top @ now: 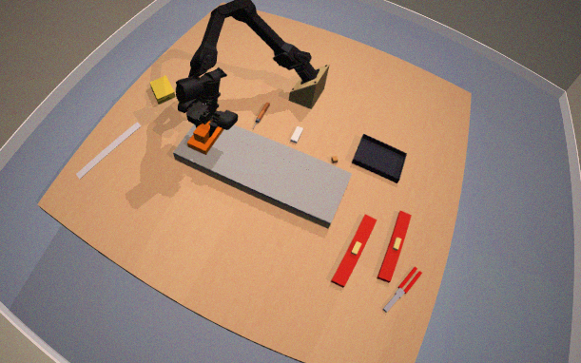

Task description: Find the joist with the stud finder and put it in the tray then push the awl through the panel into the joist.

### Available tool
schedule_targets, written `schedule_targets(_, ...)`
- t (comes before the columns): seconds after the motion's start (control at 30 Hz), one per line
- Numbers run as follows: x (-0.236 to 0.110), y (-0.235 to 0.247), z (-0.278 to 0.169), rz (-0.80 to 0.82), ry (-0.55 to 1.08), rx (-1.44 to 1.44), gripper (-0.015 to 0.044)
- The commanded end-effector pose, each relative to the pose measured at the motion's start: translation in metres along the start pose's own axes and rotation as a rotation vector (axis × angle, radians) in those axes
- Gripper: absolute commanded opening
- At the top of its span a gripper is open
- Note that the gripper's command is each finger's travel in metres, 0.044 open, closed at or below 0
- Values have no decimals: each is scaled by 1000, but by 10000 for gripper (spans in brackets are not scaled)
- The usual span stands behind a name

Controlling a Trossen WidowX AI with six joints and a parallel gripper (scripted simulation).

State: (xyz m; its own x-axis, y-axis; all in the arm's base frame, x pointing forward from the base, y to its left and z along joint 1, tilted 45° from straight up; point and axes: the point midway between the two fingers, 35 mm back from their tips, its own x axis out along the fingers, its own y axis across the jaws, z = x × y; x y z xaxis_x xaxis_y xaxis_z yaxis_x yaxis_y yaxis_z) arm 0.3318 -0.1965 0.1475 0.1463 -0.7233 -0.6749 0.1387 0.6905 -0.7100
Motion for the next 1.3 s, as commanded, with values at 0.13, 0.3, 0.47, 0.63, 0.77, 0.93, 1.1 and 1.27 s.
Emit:
schedule_targets(0.13, 0, 19, -1, 2, 2, -3, 0)
schedule_targets(0.3, 1, 28, -1, 2, 2, -3, 0)
schedule_targets(0.47, 1, 38, -1, 2, 2, -3, 0)
schedule_targets(0.63, 1, 47, -1, 3, 2, -3, 0)
schedule_targets(0.77, 1, 55, -1, 3, 2, -3, 0)
schedule_targets(0.93, 1, 65, -1, 4, 2, -3, 0)
schedule_targets(1.1, 1, 74, -1, 4, 2, -2, 0)
schedule_targets(1.27, 1, 84, -1, 4, 2, -2, 0)
